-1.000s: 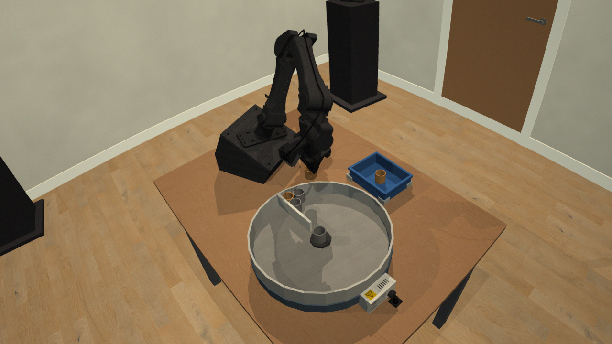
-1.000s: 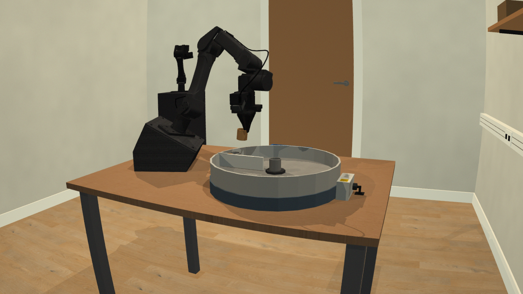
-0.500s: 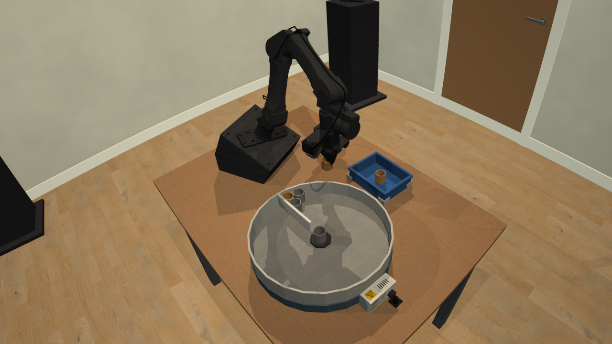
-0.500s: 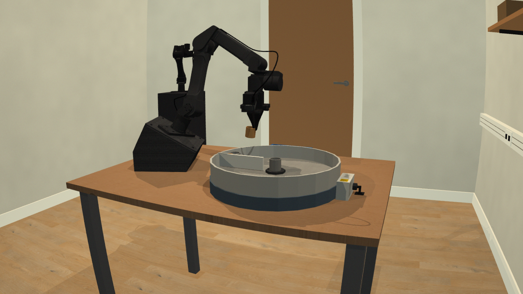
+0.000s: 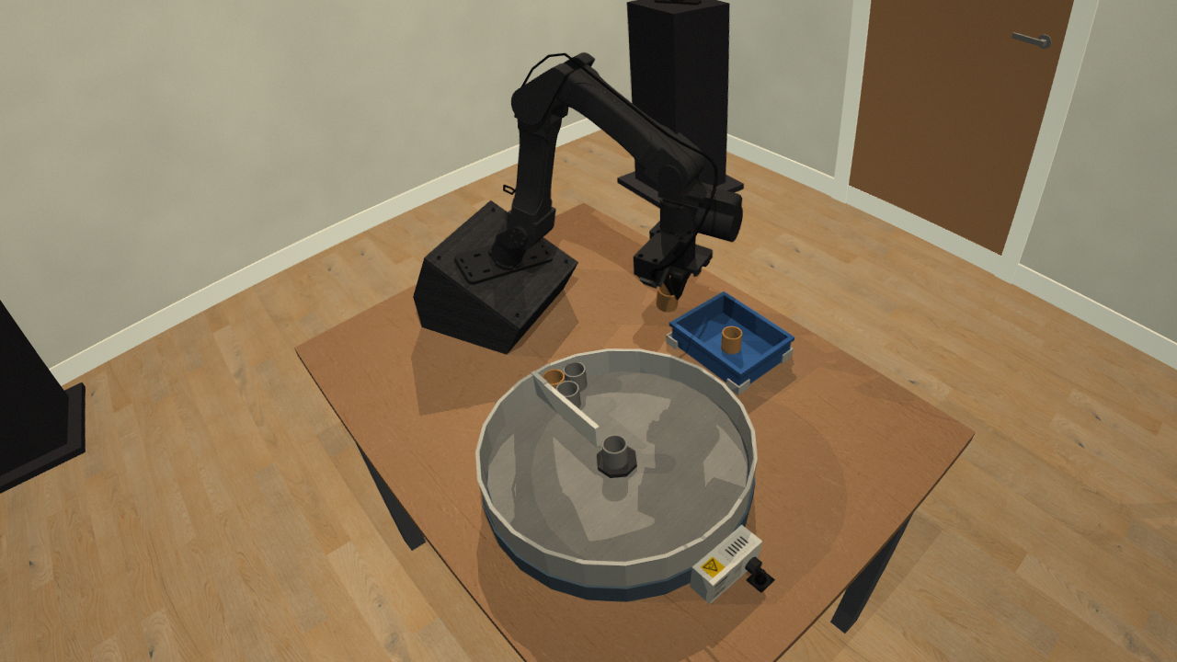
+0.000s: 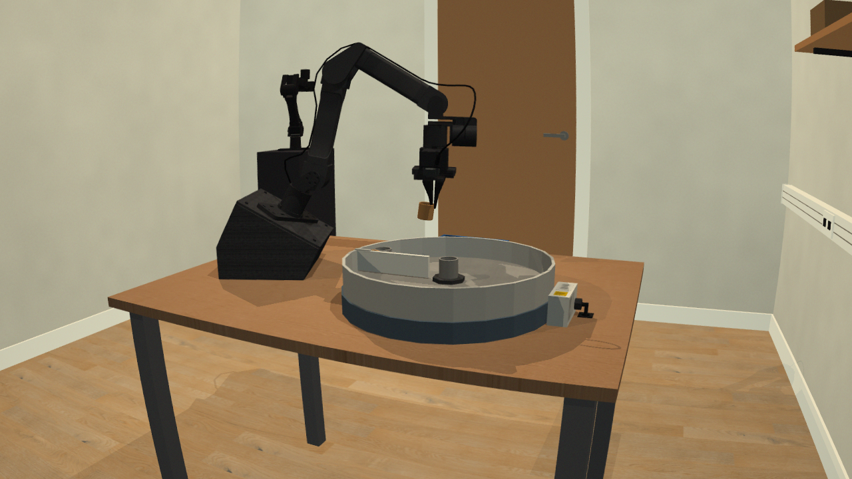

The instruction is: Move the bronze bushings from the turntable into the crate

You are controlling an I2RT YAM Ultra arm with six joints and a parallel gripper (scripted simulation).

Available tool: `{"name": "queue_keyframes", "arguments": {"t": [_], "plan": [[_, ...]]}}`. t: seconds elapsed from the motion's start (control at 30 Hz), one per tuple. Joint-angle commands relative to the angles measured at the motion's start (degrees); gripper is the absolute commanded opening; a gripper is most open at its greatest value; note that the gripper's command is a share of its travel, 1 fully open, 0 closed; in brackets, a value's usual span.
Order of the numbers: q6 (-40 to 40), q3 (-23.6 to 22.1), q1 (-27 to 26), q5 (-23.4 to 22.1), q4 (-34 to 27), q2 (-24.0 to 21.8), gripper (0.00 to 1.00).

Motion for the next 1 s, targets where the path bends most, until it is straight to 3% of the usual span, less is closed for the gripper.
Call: {"name": "queue_keyframes", "arguments": {"t": [0.0, 0.33, 0.63, 0.97], "plan": [[4.6, 4.3, 4.4, 4.3, -0.9, 1.1, 0.00], [10.3, 14.1, 15.7, 10.0, -3.3, 9.1, 0.00], [11.9, 18.9, 19.4, 11.8, -4.9, 12.9, 0.00], [12.6, 20.9, 20.8, 12.6, -5.6, 13.2, 0.00]]}}
